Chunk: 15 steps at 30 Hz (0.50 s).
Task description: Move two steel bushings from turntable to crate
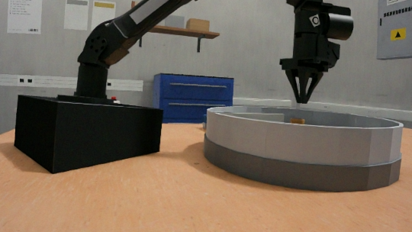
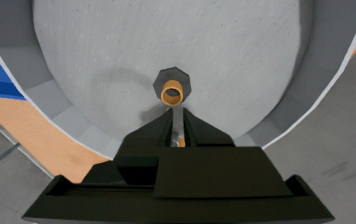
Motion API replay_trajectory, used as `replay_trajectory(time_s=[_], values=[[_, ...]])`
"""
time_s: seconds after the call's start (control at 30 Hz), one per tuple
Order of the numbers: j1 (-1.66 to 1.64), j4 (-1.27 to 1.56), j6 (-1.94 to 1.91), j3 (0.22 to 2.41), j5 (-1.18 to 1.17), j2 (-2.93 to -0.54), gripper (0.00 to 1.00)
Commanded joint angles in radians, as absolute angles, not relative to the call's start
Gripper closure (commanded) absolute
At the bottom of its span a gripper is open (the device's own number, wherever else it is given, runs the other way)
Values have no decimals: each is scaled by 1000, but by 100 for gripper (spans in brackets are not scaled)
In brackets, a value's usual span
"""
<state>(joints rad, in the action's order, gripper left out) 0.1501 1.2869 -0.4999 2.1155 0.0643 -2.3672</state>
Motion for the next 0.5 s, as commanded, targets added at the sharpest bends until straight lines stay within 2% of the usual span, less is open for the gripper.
replay_trajectory(time_s=[0.0,0.47], values=[[165,1286,-507,2150,70,-2336,86],[165,1304,-508,2156,70,-2334,86]])
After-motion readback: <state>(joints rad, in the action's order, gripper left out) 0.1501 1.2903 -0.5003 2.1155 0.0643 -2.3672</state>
